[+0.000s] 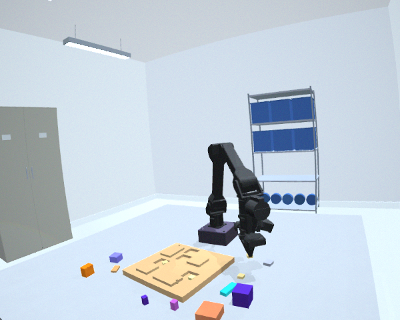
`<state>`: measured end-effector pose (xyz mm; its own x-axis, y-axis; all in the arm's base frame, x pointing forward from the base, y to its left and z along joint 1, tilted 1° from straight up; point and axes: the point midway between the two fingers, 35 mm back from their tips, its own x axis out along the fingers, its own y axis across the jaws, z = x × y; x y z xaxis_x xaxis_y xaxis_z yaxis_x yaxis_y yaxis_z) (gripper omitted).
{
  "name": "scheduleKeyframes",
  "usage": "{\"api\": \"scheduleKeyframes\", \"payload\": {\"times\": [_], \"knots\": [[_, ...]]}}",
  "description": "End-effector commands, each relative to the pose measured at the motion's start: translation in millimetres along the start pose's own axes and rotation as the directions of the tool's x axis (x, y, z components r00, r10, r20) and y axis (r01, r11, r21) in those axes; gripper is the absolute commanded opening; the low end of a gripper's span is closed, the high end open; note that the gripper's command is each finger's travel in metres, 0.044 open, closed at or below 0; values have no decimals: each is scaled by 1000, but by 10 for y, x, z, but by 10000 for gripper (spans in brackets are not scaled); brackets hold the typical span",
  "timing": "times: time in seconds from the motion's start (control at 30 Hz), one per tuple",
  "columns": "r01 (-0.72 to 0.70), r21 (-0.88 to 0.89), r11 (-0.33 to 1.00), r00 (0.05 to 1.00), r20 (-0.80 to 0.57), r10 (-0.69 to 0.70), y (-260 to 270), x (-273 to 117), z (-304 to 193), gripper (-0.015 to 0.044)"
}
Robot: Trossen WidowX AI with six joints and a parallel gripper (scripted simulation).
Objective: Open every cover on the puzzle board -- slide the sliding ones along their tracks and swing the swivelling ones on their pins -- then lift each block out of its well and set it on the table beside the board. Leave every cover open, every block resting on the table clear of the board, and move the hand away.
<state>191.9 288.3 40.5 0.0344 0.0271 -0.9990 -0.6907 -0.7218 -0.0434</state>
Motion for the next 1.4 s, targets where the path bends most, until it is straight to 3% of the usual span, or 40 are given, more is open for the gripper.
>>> {"api": "scheduleKeyframes", "payload": {"times": [0.0, 1.13, 1.37], "knots": [[-11, 3, 1000, 1000, -5, 11, 19, 96, -8, 80], [-12, 3, 1000, 1000, -5, 12, 76, 567, -17, 80], [-5, 2, 1000, 1000, -1, 5, 61, 534, -9, 264]]}}
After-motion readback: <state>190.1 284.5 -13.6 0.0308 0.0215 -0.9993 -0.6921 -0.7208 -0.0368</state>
